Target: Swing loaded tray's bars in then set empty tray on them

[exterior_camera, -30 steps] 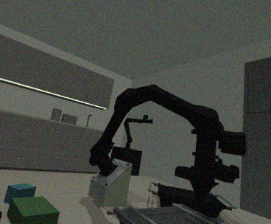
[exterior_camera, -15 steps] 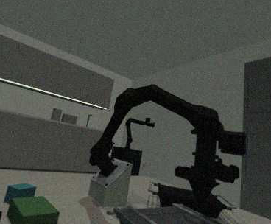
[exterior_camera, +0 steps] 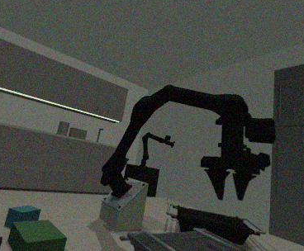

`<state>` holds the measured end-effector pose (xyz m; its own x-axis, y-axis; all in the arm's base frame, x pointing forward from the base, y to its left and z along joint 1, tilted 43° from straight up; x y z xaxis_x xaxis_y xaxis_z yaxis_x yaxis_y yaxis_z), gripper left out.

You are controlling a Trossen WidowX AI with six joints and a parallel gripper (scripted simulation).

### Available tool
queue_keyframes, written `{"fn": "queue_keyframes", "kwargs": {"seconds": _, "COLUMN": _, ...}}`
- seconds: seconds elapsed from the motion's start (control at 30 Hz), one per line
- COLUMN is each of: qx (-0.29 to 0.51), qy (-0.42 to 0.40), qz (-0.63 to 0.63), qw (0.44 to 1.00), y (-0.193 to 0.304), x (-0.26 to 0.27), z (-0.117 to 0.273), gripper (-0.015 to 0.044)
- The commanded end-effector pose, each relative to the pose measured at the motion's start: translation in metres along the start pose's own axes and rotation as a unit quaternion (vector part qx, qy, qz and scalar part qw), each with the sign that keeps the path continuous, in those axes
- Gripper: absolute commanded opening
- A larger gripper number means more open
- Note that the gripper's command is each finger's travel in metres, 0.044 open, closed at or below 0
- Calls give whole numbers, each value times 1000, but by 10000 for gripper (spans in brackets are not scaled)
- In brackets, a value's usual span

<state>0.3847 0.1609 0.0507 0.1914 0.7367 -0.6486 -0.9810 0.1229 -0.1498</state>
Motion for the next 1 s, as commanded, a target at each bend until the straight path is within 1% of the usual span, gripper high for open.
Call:
{"fn": "queue_keyframes", "kwargs": {"seconds": 0.0, "qx": 19, "qy": 5, "qz": 73, "qw": 997, "y": 25, "x": 29, "z": -20, "gripper": 440}}
{"fn": "queue_keyframes", "kwargs": {"seconds": 0.17, "qx": 19, "qy": -4, "qz": 223, "qw": 975, "y": 85, "x": 84, "z": -34, "gripper": 440}}
{"fn": "queue_keyframes", "kwargs": {"seconds": 0.3, "qx": 20, "qy": -5, "qz": 354, "qw": 935, "y": 147, "x": 120, "z": -52, "gripper": 440}}
{"fn": "queue_keyframes", "kwargs": {"seconds": 0.37, "qx": 20, "qy": -5, "qz": 396, "qw": 918, "y": 166, "x": 129, "z": -59, "gripper": 440}}
{"fn": "queue_keyframes", "kwargs": {"seconds": 0.6, "qx": 20, "qy": -5, "qz": 401, "qw": 916, "y": 168, "x": 131, "z": -66, "gripper": 440}}
{"fn": "queue_keyframes", "kwargs": {"seconds": 0.97, "qx": 19, "qy": -4, "qz": 401, "qw": 916, "y": 170, "x": 130, "z": -130, "gripper": 440}}
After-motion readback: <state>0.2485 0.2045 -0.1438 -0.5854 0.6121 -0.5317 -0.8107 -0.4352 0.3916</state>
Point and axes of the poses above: the point midway between the two fingers, 35 mm back from their tips, its own z axis back along the fingers, its own x axis across the jaws, y = z × x, the point moved 6 cm from there along z, back along the fingers, and after that the axes turned 6 degrees about -z, right-handed, at the moved point
